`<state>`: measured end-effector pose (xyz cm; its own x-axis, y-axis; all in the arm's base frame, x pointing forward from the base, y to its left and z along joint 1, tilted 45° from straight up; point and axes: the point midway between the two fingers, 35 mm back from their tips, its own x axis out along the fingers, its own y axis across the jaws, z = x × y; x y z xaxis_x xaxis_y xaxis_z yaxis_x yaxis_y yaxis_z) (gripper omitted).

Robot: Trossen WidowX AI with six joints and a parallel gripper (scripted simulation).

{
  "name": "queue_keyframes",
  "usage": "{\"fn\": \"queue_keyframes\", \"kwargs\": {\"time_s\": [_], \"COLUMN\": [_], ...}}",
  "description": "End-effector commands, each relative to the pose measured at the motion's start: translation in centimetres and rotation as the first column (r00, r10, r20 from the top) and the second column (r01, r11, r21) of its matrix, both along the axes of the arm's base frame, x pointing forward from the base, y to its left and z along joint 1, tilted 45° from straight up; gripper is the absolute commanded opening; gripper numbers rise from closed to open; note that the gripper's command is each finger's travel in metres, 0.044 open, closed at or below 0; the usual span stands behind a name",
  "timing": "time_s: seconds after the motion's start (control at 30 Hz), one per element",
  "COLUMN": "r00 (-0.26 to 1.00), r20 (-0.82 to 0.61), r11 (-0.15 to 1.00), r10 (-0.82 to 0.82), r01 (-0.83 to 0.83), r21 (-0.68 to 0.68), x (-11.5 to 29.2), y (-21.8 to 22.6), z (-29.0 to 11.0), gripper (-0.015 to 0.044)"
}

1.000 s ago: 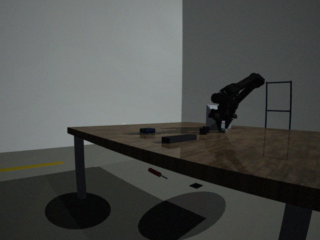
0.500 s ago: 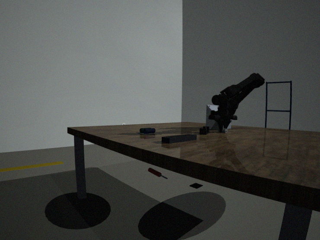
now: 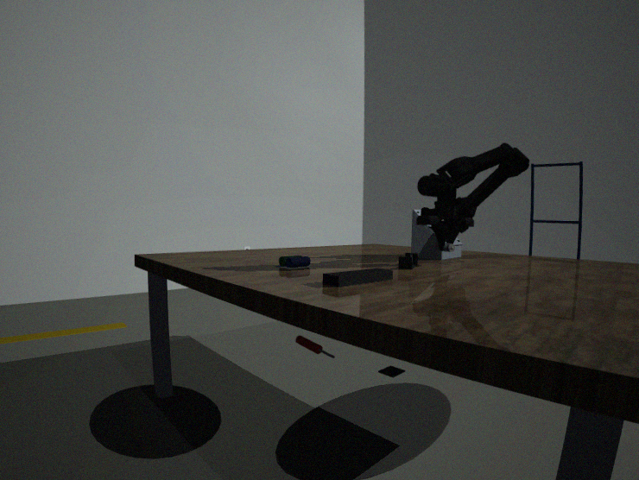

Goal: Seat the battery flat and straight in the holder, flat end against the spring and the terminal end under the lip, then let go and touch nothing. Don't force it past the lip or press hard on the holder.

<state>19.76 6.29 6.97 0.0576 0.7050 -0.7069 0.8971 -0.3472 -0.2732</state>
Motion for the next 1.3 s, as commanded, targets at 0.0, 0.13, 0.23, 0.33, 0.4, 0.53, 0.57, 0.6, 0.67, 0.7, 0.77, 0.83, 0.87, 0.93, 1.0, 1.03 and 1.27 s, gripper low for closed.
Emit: {"fn": "queue_keyframes", "kwargs": {"time_s": [0.0,0.13,0.23,0.33,0.4,0.53,0.57,0.6,0.67,0.7,0.77,0.83,0.87,0.93,1.0,1.03,1.27], "r00": [1.0,0.992,0.964,0.917,0.874,0.766,0.734,0.701,0.629,0.591,0.511,0.426,0.382,0.292,0.199,0.152,-0.182], "r20": [0.002,0.085,0.184,0.277,0.336,0.443,0.467,0.49,0.532,0.551,0.585,0.612,0.624,0.643,0.656,0.66,0.642], "r11": [1.0,0.996,0.982,0.958,0.936,0.881,0.865,0.848,0.812,0.793,0.752,0.709,0.687,0.641,0.594,0.57,0.402], "r10": [0.006,0.09,0.19,0.288,0.35,0.466,0.493,0.518,0.566,0.589,0.63,0.666,0.682,0.708,0.728,0.736,0.745], "r01": [-0.006,-0.089,-0.187,-0.281,-0.34,-0.446,-0.471,-0.493,-0.535,-0.555,-0.588,-0.616,-0.628,-0.647,-0.66,-0.664,-0.645], "r21": [-0.001,-0.011,-0.034,-0.065,-0.092,-0.155,-0.173,-0.192,-0.232,-0.253,-0.297,-0.343,-0.366,-0.412,-0.46,-0.484,-0.65], "x": [-0.2,0.6,1.4,2.3,2.9,4.1,4.3,4.6,5.2,5.5,6.1,6.7,7.0,7.5,8.1,8.4,10.3], "y": [-0.6,-0.8,-1.1,-1.5,-1.7,-2.2,-2.3,-2.4,-2.6,-2.8,-3.0,-3.3,-3.4,-3.6,-3.9,-4.0,-4.9], "z": [0.7,0.8,1.0,1.1,1.2,1.3,1.3,1.3,1.3,1.3,1.3,1.2,1.2,1.2,1.1,1.1,0.7], "gripper": [0.0086,0.0086,0.0086,0.0086,0.0086,0.0086,0.0086,0.0086,0.0086,0.0086,0.0086,0.0086,0.0086,0.0086,0.0086,0.0086,0.0086]}}
